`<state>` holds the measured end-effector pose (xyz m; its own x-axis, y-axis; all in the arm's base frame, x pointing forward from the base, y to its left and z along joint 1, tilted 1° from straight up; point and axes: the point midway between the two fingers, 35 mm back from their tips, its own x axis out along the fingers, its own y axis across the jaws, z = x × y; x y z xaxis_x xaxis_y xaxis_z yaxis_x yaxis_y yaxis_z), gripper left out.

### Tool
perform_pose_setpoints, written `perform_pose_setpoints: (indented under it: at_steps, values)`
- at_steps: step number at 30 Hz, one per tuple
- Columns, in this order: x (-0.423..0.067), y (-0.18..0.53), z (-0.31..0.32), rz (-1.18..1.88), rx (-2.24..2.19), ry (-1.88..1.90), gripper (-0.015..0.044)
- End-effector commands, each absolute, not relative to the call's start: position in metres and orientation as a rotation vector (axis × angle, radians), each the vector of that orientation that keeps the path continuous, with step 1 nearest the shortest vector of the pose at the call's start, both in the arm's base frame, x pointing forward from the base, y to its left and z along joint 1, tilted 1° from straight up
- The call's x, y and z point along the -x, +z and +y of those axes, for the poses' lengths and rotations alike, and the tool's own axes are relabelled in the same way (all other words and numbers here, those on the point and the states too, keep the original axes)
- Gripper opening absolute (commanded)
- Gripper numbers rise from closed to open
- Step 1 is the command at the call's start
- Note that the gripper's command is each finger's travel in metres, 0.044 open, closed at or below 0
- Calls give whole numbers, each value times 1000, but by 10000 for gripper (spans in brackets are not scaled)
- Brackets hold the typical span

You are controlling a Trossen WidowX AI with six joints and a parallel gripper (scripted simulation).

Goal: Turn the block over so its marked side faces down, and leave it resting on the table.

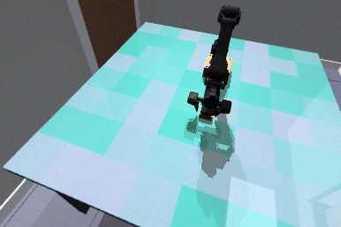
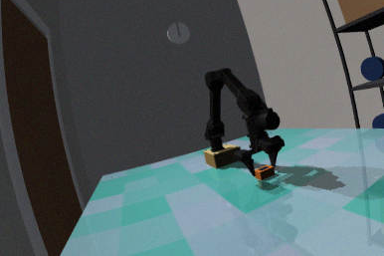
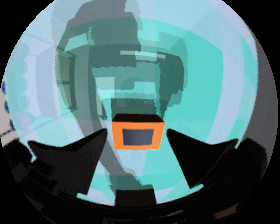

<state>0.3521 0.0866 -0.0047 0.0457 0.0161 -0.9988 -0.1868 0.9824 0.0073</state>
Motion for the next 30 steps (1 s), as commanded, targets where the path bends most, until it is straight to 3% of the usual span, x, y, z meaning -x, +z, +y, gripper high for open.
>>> perform_pose_setpoints:
  at_steps: [1, 3, 24, 30]
  values:
    - [-351, -9, 87, 1527, 132, 154, 335]
    - [-351, -9, 87, 1527, 132, 154, 282]
    - [-351, -9, 87, 1527, 132, 154, 143]
    - [-350, 20, 87, 1527, 132, 154, 0]
